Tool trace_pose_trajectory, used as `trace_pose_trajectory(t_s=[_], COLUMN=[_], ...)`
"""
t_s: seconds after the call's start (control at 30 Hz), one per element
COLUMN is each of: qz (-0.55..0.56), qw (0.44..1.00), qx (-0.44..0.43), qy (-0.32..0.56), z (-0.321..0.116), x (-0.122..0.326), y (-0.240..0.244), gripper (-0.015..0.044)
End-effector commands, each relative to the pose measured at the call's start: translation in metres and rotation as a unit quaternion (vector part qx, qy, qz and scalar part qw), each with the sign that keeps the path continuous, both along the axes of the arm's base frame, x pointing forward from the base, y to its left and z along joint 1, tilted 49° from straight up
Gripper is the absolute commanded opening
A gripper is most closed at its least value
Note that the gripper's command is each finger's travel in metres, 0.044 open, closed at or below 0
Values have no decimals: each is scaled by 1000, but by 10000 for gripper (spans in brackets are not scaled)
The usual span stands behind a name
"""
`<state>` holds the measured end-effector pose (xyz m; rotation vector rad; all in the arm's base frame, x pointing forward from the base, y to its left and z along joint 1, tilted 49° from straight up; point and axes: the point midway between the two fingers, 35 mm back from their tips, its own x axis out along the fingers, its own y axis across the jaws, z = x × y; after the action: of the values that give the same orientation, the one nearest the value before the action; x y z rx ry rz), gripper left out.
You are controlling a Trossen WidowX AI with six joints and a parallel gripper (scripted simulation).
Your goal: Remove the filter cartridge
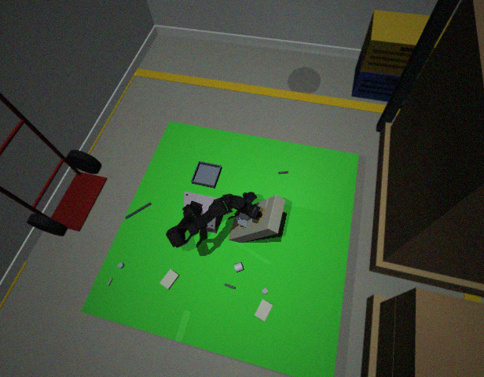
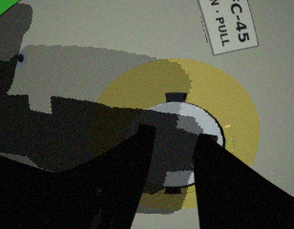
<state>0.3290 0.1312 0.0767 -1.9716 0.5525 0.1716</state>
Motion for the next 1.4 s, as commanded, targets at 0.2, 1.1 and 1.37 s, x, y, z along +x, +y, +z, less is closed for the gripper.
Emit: trace_pose_trajectory(t_s=[0.2, 1.1, 1.37], qz=[0, -131, -176], qw=[1000, 931, 871], qx=[0, 325, 436], qy=[0, -108, -146], z=[0, -2, -2], x=[0, 4, 4], y=[0, -2, -1], gripper=[43, 0, 0])
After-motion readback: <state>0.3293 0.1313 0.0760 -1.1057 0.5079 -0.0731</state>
